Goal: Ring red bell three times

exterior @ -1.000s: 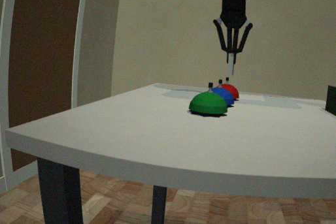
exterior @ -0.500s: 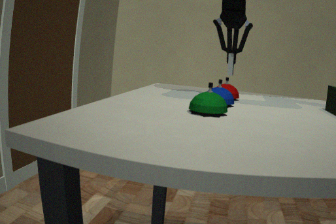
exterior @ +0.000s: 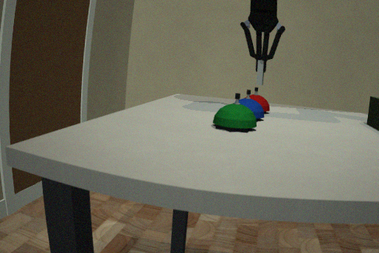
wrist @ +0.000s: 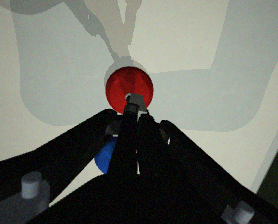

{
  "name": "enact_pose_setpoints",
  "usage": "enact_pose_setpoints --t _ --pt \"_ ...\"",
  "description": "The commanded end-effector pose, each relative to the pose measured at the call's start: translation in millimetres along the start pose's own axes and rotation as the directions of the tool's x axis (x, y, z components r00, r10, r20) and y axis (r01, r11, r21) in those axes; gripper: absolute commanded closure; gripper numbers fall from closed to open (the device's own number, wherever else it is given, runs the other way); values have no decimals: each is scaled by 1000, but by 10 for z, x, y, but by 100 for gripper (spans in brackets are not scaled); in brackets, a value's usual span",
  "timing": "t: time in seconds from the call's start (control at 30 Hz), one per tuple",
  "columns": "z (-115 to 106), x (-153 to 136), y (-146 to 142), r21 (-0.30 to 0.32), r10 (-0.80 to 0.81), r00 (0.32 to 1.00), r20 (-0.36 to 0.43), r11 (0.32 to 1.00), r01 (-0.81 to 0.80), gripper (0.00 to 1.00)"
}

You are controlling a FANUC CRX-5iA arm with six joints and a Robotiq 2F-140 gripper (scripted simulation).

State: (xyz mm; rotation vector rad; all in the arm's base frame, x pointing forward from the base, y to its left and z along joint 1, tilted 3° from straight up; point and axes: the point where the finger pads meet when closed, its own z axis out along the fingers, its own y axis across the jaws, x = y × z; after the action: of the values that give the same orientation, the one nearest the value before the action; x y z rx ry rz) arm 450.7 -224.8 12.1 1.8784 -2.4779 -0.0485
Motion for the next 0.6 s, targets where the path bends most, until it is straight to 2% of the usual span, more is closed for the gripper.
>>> enact_pose_setpoints --t 0.0,0.57 --pt "0 0 -2 0 0 1000 0 1000 0 100" --pt "98 0 -2 0 0 1000 0 1000 0 100"
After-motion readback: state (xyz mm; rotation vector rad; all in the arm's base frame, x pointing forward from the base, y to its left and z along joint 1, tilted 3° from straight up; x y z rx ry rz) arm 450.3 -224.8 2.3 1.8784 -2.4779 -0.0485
